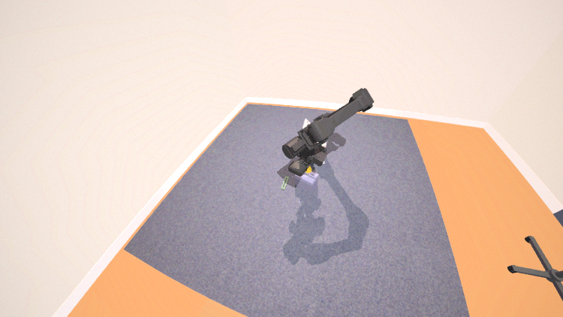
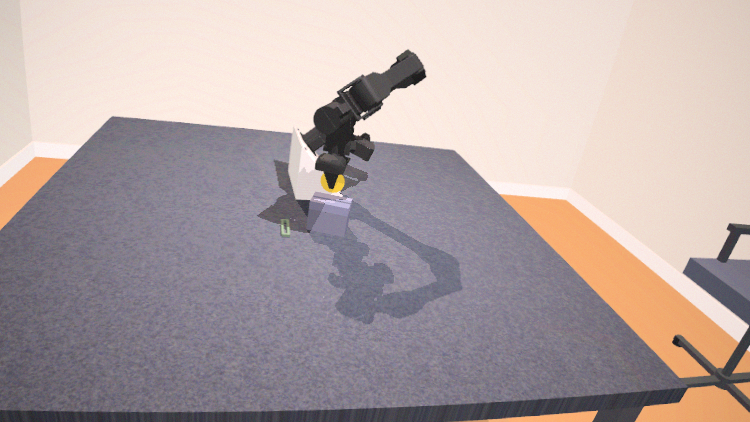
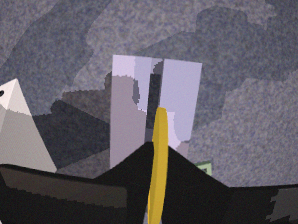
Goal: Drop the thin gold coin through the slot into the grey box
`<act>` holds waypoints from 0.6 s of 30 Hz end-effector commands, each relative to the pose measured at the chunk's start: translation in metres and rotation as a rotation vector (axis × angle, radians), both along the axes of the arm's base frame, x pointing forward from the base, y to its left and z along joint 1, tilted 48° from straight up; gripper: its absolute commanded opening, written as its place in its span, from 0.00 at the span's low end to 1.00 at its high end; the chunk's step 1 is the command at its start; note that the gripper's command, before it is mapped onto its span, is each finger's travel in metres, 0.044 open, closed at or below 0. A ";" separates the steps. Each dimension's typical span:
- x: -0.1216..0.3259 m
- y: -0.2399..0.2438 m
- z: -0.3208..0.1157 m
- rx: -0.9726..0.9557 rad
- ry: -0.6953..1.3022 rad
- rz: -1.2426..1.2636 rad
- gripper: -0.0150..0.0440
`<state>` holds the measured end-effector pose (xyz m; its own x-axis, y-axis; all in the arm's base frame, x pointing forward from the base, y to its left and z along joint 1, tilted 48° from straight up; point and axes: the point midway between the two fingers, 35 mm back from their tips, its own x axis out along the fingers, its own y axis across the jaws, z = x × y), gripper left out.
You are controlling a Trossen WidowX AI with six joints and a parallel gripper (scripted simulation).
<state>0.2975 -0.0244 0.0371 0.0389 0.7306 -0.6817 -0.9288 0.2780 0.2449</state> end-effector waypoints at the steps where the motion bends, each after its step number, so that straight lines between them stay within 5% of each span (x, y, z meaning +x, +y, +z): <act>1: 0.000 -0.001 -0.001 0.000 0.000 0.000 0.25; 18: -0.001 0.003 0.004 0.000 0.005 -0.004 0.26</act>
<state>0.2964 -0.0218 0.0401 0.0367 0.7296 -0.6829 -0.9276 0.2790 0.2483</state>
